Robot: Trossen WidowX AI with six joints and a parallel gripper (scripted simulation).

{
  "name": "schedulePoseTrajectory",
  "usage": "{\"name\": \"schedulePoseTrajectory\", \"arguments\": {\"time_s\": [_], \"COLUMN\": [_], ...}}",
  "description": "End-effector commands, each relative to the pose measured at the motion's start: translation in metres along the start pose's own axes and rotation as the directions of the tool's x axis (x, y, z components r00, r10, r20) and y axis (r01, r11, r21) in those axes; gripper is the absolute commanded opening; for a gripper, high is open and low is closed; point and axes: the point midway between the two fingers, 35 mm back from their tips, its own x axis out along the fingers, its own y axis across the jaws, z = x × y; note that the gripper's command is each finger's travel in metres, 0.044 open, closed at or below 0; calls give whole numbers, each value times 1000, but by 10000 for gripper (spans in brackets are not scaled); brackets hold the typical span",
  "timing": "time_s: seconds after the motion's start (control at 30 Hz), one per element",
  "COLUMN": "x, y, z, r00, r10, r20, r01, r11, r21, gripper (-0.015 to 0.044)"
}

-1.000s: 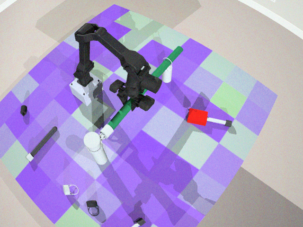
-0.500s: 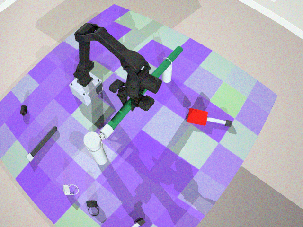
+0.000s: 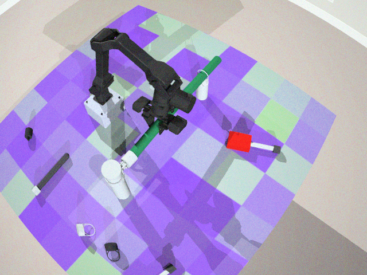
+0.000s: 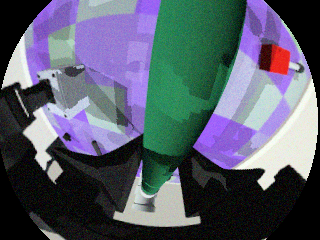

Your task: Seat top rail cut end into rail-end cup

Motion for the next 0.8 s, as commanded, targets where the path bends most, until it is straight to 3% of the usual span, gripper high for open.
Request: {"name": "schedulePoseTrajectory", "arguments": {"time_s": [0.0, 0.77], "x": [0, 2], "y": [0, -1], "z": [-3, -12], "r00": [1000, 1000], "r10": [-1, -1], "r20": [-3, -3], "r01": [1, 1], "r11": [1000, 1000], "r21": [-1, -1], "gripper": [0, 0]}}
